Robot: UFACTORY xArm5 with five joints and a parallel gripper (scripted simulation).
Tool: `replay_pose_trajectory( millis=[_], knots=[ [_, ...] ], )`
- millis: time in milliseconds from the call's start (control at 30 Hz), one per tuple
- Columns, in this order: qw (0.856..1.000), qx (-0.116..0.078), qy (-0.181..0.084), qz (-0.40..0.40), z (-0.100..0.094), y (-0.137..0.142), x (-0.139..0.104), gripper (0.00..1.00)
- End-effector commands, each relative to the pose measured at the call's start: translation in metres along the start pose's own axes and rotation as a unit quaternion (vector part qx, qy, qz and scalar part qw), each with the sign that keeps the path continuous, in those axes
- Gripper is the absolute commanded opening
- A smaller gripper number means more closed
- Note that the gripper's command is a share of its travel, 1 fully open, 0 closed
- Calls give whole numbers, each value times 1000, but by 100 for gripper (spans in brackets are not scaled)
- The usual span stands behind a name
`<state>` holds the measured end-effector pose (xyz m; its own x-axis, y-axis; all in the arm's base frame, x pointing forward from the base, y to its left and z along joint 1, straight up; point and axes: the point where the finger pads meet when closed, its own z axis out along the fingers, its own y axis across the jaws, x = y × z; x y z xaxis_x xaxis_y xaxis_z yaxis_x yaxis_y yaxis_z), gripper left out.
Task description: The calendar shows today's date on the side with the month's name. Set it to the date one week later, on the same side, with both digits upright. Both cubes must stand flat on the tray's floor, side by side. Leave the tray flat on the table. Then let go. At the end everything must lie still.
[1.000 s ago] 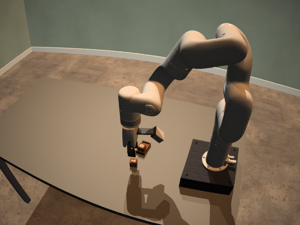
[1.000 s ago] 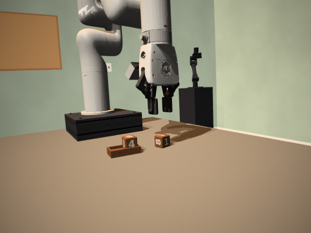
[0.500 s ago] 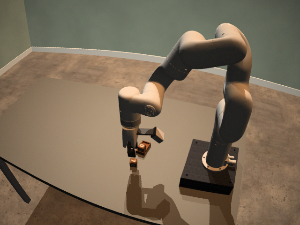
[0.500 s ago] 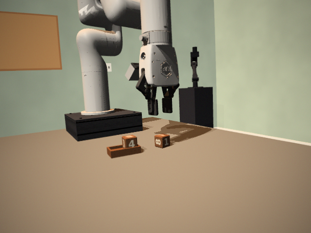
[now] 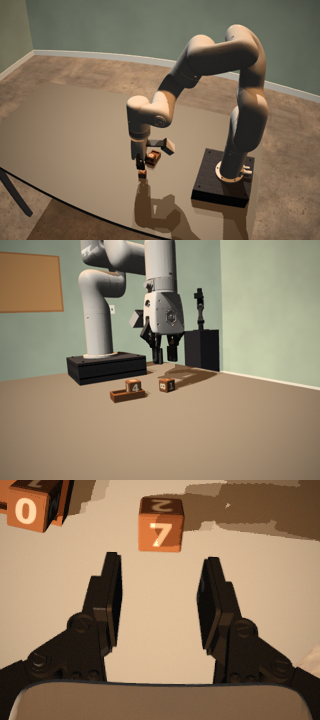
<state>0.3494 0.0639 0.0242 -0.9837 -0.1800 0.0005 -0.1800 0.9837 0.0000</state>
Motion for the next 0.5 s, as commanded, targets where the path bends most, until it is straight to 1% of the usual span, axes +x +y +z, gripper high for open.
replay_pose_trajectory(
  millis=[0, 267, 467],
  knots=[
    [1000, 0, -1, 0, 5, 0, -1, 47],
    [1000, 0, -1, 0, 18, 0, -1, 47],
    [1000, 0, -1, 0, 23, 0, -1, 47]
  ],
)
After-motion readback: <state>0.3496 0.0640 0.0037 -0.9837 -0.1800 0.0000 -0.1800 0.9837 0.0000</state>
